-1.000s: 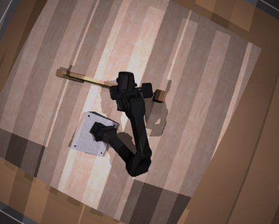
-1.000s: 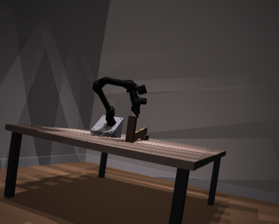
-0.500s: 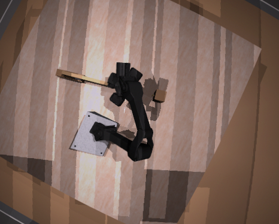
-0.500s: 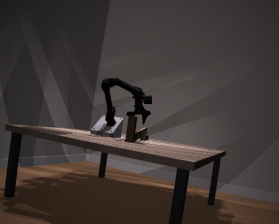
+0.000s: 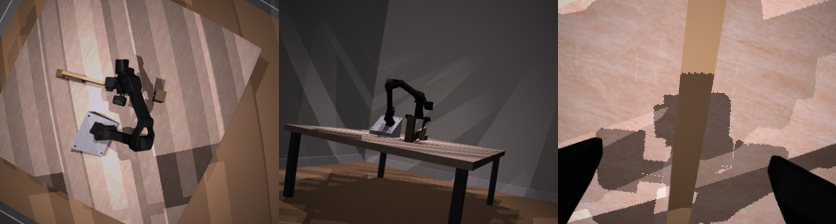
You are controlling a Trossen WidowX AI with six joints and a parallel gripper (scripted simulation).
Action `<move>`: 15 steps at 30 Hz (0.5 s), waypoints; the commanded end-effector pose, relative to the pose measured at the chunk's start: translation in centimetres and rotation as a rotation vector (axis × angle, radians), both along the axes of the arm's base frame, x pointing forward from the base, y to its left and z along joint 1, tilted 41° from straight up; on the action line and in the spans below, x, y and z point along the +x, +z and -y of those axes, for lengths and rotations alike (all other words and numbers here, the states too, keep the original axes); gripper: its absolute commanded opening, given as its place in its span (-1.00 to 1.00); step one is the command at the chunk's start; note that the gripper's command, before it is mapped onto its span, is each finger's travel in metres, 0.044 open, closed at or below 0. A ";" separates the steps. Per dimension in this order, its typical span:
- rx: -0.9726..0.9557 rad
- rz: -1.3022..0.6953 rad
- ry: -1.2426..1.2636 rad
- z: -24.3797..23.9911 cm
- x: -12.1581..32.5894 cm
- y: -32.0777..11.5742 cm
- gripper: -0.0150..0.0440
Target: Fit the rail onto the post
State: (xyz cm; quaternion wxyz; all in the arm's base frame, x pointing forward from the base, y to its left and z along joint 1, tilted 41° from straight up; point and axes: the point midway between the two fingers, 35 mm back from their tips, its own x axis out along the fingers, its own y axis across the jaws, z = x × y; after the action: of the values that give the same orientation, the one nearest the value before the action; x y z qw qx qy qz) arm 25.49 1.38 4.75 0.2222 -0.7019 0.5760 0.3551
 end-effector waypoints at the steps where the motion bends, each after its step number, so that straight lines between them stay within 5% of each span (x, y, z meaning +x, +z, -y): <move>1: 0.003 -0.013 0.004 0.2 0.1 -0.5 1.00; 15: 0.004 -0.012 0.004 1.6 0.4 -2.3 1.00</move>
State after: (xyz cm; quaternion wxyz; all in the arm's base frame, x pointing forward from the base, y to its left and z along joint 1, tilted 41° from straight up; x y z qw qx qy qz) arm 26.02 0.31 3.05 0.2246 -0.7008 0.5733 0.3602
